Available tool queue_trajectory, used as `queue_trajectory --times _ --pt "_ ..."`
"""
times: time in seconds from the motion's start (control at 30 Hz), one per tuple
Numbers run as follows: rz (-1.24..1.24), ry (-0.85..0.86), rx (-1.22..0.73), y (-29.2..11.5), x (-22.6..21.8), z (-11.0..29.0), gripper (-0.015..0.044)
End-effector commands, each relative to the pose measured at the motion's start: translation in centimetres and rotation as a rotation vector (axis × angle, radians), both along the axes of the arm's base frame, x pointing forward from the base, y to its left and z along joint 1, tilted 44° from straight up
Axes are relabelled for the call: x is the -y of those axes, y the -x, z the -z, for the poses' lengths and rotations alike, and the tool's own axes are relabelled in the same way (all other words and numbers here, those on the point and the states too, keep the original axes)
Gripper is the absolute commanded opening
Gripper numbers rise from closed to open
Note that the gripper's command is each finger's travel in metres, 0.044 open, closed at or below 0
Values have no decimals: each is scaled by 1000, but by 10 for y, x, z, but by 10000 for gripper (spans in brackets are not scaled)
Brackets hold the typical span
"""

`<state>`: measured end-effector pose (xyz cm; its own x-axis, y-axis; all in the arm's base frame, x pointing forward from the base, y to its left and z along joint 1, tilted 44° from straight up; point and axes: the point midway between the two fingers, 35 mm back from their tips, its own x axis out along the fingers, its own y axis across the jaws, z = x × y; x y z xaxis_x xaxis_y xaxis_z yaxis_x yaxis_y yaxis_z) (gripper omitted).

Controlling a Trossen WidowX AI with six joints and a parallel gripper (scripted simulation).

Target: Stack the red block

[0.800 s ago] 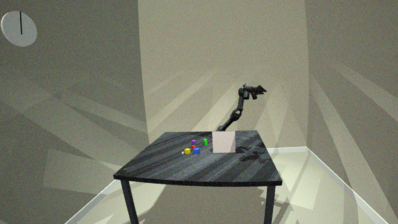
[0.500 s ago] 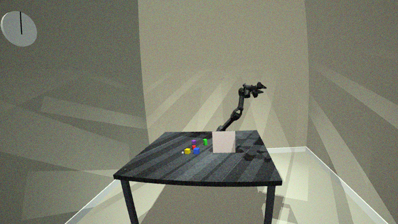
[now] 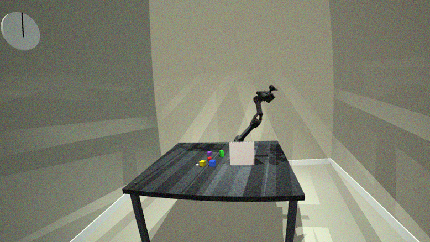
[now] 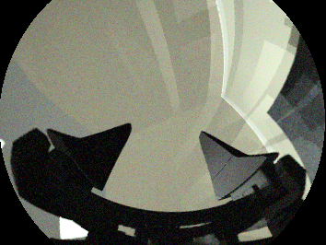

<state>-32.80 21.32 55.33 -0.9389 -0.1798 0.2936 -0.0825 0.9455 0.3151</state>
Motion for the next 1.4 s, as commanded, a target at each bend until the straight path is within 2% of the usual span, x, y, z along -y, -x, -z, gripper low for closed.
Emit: queue_trajectory --times 0.0,0.37,0.7,1.03,1.37 --pt "-48 -106 -127 -23 58 -41 440" --pt "-154 -396 -473 -110 188 -109 440" --pt "-253 -603 -863 -231 288 -133 440" --pt "-324 -754 -1288 -374 356 -115 440" --pt "-368 -896 -1724 -517 390 -51 440"
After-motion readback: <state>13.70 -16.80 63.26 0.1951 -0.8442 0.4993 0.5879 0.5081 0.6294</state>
